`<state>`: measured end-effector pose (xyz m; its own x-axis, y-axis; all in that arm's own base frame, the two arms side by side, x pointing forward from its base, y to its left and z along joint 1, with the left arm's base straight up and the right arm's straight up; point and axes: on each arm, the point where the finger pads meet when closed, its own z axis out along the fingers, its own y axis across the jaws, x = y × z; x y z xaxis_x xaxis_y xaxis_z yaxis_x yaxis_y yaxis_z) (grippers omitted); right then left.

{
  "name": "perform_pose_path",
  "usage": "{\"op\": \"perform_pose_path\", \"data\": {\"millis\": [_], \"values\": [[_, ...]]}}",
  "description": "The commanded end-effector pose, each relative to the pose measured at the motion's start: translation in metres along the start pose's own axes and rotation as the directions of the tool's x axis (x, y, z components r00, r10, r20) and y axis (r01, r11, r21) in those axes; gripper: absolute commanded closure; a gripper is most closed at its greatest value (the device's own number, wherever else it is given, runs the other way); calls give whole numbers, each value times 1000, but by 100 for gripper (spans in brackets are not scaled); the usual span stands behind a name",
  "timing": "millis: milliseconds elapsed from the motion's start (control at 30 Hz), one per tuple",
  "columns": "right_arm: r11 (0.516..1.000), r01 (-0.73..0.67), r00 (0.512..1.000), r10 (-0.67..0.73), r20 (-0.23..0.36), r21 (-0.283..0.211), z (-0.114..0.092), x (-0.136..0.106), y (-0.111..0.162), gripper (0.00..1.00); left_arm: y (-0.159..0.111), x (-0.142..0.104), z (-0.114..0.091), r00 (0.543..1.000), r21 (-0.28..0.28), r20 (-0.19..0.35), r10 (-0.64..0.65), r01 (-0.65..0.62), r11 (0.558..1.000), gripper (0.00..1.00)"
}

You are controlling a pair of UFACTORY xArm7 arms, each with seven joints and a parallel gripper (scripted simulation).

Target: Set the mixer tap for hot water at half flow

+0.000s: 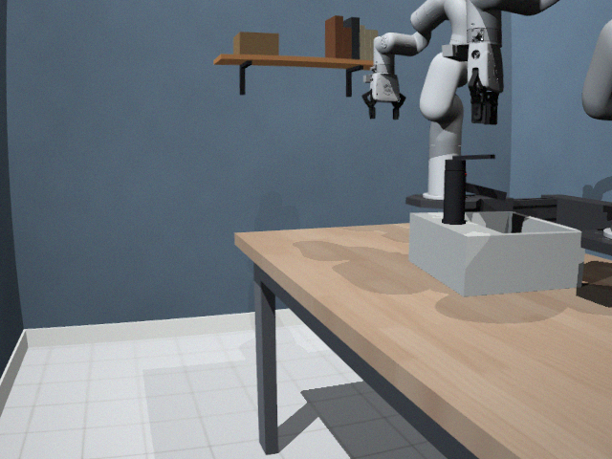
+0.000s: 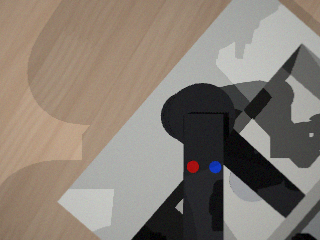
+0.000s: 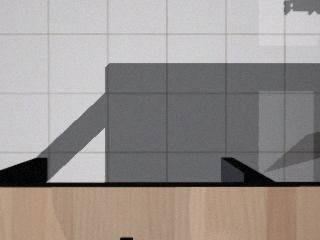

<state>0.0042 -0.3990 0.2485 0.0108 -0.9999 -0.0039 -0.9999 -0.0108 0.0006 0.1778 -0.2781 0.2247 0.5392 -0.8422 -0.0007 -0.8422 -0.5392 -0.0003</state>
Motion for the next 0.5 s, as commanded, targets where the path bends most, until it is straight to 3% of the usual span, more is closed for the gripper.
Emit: {"op": "perform_pose_path", "data": {"millis": [0, 467], "values": [[1000, 0, 1000, 0, -4, 1, -1, 1, 0, 0, 0, 1, -1, 1000, 0, -3, 1, -1, 1000, 36], [1000, 0, 1000, 0, -4, 1, -1, 1, 0, 0, 0, 1, 9, 1000, -1, -4, 8, -8, 1000, 36]]}}
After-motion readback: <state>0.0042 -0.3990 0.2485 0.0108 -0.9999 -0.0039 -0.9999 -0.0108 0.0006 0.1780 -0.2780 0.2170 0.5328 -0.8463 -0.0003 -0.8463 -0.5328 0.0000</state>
